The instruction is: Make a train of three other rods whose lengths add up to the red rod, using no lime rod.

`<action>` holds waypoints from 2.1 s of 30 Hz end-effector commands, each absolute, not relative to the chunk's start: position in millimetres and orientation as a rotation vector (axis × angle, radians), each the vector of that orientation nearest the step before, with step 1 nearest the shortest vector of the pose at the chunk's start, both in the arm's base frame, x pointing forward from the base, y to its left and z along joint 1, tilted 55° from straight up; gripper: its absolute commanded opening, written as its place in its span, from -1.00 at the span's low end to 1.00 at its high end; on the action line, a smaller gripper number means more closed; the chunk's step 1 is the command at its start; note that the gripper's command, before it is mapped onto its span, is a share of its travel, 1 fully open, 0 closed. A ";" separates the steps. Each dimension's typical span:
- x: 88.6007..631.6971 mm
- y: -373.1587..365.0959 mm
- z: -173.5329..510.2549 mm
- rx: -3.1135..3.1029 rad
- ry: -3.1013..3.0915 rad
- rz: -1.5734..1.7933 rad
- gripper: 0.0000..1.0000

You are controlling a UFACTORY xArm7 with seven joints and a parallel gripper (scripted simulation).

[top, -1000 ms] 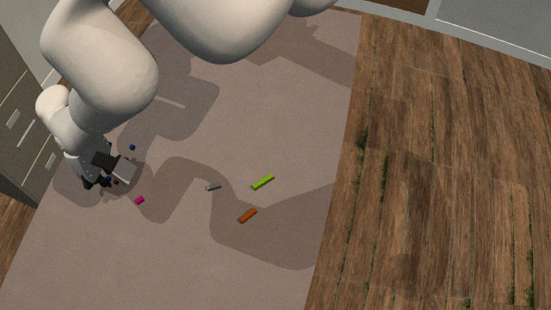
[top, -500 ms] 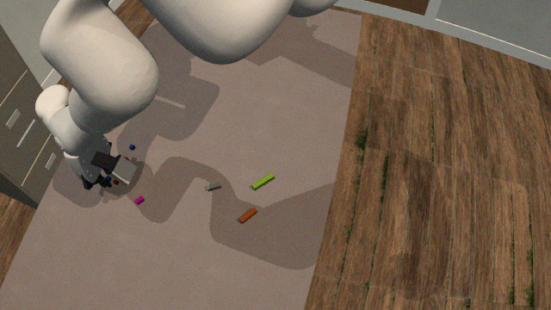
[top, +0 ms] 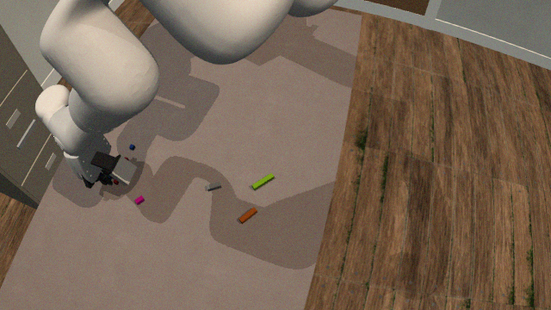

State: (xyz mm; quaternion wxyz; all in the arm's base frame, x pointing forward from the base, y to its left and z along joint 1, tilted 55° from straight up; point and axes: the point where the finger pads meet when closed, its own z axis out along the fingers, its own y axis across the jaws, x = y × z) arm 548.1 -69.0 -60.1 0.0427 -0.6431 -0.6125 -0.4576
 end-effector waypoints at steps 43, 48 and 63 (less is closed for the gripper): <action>506.1 -119.3 -14.7 -1.972 -1.874 -1.399 -0.92; 495.1 -131.9 -2.8 -1.972 -1.874 -1.399 -0.92; 489.0 -100.0 26.8 -1.998 -1.799 -1.404 -0.92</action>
